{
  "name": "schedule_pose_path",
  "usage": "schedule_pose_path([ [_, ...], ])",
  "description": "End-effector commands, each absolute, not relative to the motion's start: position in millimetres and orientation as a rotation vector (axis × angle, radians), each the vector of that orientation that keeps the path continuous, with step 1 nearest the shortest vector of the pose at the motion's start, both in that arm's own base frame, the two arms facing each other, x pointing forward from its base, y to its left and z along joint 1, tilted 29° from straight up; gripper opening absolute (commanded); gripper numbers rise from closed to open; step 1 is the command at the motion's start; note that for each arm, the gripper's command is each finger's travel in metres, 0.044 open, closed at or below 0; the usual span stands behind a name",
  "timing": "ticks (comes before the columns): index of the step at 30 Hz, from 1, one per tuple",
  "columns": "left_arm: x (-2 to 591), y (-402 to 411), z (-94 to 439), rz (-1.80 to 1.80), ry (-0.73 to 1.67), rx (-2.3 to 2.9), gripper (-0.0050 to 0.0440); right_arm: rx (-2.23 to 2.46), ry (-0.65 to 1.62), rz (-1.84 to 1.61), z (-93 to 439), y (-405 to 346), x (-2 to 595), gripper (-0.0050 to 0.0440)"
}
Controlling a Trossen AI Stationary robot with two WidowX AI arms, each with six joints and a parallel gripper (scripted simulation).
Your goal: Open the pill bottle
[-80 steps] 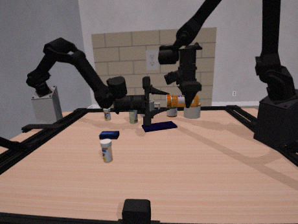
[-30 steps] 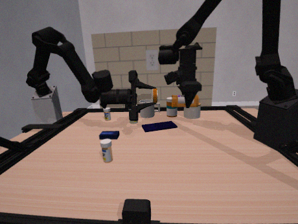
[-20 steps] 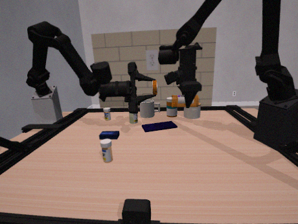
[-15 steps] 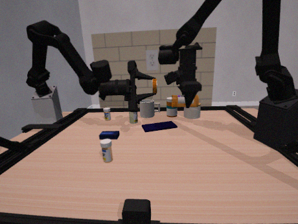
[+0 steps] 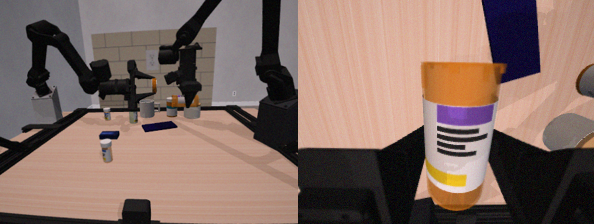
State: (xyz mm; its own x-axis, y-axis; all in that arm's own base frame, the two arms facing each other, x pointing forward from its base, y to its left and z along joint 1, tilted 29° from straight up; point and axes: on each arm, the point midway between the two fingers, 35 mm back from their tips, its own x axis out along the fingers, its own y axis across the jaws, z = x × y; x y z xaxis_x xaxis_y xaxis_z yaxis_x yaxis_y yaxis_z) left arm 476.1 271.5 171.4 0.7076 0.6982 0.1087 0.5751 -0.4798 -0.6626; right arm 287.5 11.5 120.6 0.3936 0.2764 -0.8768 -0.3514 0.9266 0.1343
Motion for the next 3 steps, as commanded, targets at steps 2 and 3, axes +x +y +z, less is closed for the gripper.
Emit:
schedule_pose_path([
  [2, 476.0, 271.3, 171.8, 0.226, -0.963, -2.223, 0.0, -0.081, 1.094, 0.397, 121.3, 11.1, 287.5, 0.0],
  [3, 476.0, 271.3, 171.8, 0.226, -0.963, -2.223, 0.0, -0.081, 1.094, 0.397, 121.3, 11.1, 287.5, 0.0],
])
